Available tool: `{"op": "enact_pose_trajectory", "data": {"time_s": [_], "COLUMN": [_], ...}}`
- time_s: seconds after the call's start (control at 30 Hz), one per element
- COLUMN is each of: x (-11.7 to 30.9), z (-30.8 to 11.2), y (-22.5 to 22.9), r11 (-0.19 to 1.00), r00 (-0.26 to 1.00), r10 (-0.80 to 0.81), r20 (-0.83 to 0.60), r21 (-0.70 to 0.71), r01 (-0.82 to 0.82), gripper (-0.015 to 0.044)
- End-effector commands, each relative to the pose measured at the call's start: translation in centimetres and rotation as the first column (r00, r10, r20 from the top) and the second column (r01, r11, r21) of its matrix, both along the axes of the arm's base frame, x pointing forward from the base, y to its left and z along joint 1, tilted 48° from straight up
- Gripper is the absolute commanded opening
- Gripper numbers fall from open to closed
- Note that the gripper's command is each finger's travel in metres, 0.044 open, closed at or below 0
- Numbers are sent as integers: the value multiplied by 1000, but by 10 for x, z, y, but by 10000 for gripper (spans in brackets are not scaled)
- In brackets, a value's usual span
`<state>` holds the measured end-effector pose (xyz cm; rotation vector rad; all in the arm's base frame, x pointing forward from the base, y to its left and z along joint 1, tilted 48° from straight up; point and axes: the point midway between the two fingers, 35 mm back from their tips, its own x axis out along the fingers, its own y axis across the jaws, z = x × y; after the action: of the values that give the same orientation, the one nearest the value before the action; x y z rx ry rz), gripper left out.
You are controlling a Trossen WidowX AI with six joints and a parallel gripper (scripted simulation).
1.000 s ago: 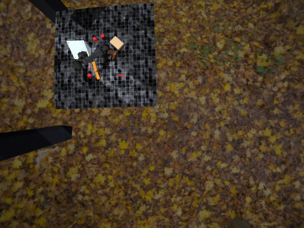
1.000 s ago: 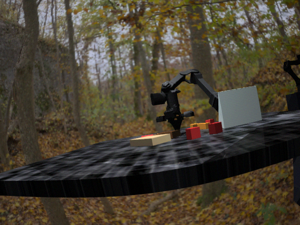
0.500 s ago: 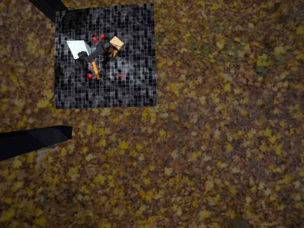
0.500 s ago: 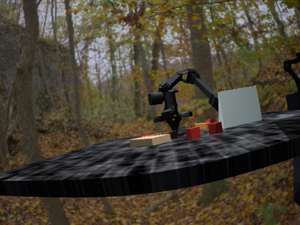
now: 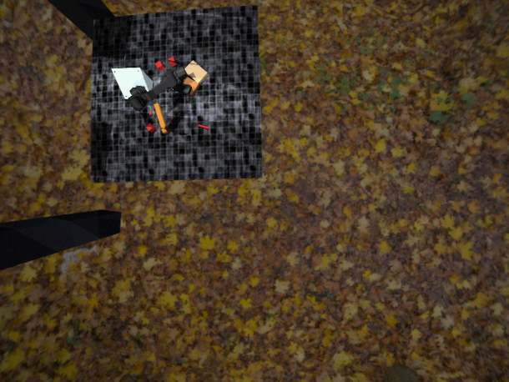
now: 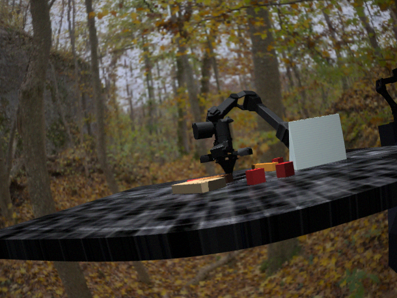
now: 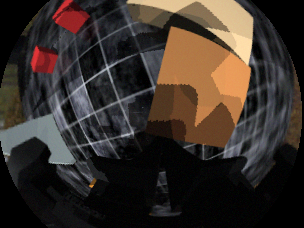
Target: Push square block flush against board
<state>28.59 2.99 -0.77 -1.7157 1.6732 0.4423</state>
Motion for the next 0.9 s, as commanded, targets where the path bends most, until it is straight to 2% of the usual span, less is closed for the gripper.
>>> {"op": "enact_pose_trajectory", "data": {"time_s": [0.0, 0.87], "x": [0, -9], "z": [0, 28], "y": [-1, -31], "r11": [1000, 1000], "r00": [1000, 1000], "r10": [-7, -8], "r20": [0, -1], "r21": [4, -1], "r01": [7, 8], "gripper": [0, 0]}}
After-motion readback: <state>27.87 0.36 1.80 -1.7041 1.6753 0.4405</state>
